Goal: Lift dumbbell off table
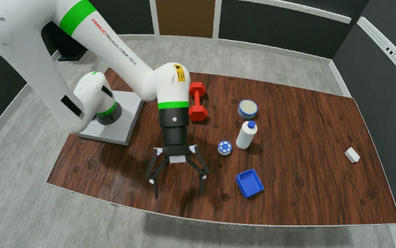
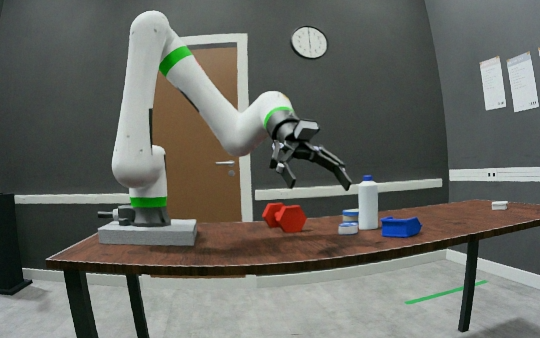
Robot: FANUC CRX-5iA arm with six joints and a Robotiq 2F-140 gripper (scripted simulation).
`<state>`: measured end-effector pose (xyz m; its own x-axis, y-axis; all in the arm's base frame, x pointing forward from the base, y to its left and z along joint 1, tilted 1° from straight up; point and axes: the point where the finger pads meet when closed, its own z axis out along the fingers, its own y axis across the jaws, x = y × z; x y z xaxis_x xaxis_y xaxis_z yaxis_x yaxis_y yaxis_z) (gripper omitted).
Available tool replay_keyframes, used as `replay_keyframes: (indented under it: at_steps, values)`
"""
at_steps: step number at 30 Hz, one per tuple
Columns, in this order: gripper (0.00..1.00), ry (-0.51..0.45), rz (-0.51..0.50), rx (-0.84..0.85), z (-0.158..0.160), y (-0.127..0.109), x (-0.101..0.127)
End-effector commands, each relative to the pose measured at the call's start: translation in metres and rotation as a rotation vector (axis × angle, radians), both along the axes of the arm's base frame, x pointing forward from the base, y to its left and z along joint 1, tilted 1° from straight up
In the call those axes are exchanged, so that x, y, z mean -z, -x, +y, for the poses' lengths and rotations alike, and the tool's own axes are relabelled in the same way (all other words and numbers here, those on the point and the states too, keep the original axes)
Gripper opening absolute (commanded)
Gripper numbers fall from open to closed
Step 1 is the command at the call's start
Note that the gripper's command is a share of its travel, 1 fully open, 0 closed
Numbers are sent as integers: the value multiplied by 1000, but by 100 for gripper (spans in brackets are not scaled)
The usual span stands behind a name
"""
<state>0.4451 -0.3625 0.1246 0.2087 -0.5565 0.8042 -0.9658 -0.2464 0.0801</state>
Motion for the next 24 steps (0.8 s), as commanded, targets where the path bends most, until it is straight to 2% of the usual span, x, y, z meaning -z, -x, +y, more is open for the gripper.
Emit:
replay_keyframes:
  at_steps: [1, 19, 22, 24]
  values:
    - [100, 1, -1, 0, 0, 0, -1]
    - [100, -1, -1, 0, 1, -1, -1]
    - [100, -26, -1, 6, 14, -1, -1]
    - [100, -70, 4, 12, 37, -1, 0]
